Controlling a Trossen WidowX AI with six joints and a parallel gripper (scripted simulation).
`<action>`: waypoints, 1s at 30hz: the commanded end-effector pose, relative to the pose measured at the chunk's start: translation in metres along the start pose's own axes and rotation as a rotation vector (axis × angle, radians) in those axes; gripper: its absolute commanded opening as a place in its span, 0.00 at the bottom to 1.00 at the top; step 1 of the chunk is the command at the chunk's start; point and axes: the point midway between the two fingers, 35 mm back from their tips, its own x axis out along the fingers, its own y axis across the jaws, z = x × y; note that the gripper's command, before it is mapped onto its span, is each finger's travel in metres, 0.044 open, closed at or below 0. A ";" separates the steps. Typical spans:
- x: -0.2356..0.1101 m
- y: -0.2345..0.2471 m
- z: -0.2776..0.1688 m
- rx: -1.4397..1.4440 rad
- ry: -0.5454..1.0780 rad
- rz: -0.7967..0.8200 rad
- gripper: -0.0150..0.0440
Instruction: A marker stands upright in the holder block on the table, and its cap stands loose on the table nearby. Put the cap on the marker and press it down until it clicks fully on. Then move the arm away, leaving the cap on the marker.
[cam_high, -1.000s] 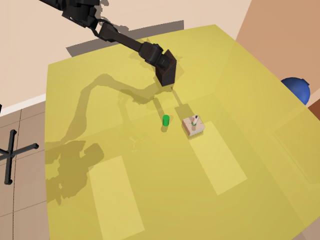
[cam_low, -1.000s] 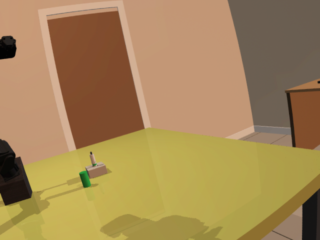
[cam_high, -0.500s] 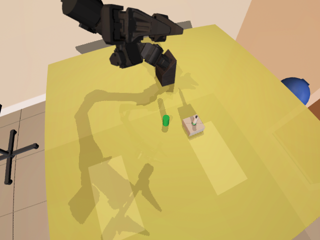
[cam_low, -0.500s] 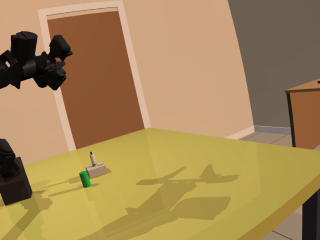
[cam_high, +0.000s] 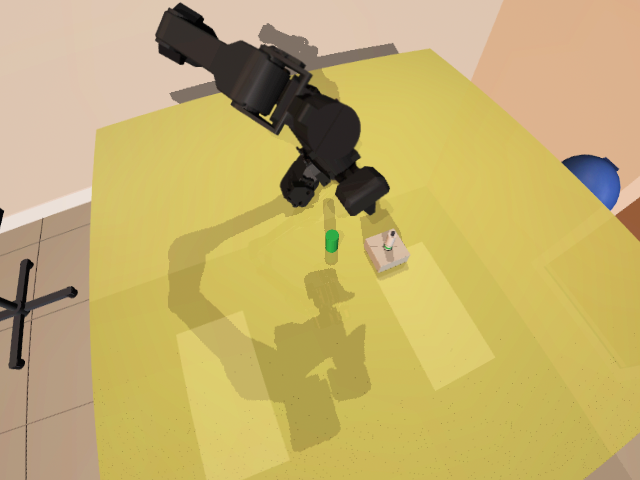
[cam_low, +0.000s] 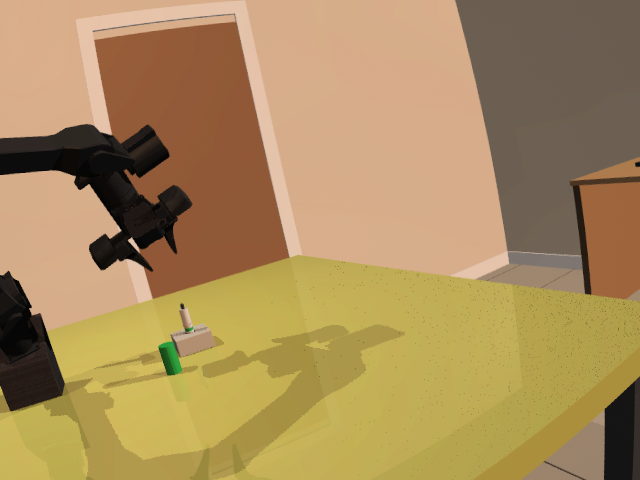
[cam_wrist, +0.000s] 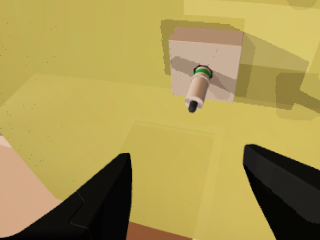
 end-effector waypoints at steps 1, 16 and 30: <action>0.025 -0.035 0.024 -0.250 -0.205 -0.274 0.66; 0.043 -0.055 0.047 -0.448 -0.322 -0.461 0.66; 0.077 -0.068 0.063 -0.448 -0.324 -0.461 0.66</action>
